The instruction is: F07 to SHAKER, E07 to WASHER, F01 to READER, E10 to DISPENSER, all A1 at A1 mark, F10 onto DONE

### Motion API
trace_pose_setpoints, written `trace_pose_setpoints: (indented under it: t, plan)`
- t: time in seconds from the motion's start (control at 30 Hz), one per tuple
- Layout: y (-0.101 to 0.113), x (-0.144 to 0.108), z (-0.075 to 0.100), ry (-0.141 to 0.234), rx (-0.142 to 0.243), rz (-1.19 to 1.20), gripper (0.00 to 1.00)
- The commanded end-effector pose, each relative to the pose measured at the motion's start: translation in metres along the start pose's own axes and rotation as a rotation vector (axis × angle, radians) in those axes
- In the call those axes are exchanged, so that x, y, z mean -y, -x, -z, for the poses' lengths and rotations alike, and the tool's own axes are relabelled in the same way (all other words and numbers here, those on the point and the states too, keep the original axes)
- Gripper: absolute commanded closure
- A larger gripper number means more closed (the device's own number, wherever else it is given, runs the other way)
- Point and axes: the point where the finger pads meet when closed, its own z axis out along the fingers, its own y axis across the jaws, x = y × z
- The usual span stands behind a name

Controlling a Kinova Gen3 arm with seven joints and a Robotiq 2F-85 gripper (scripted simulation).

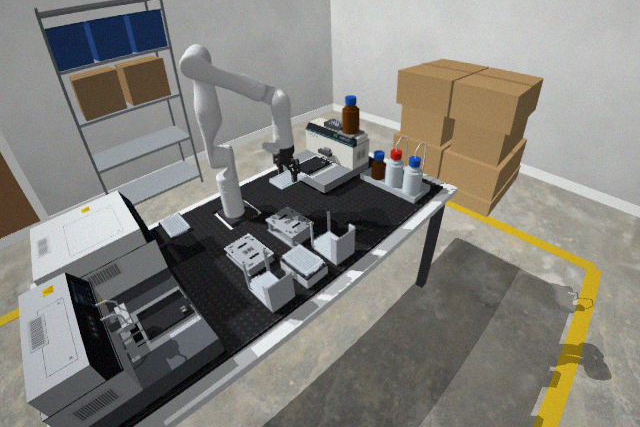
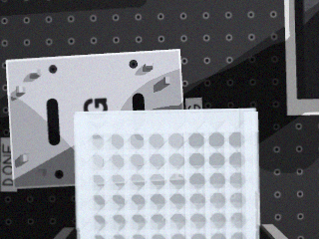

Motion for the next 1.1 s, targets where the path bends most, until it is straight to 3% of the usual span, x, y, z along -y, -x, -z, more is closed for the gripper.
trace_pose_setpoints:
  t: [0.0, 0.73, 1.07]
  plan:
    - [0.009, -0.004, 0.000, 0.001, -0.004, -0.001, 0.06]
    - [0.068, -0.032, 0.000, 0.001, -0.004, -0.002, 0.06]
    - [0.080, -0.053, 0.000, 0.001, -0.004, -0.003, 0.06]
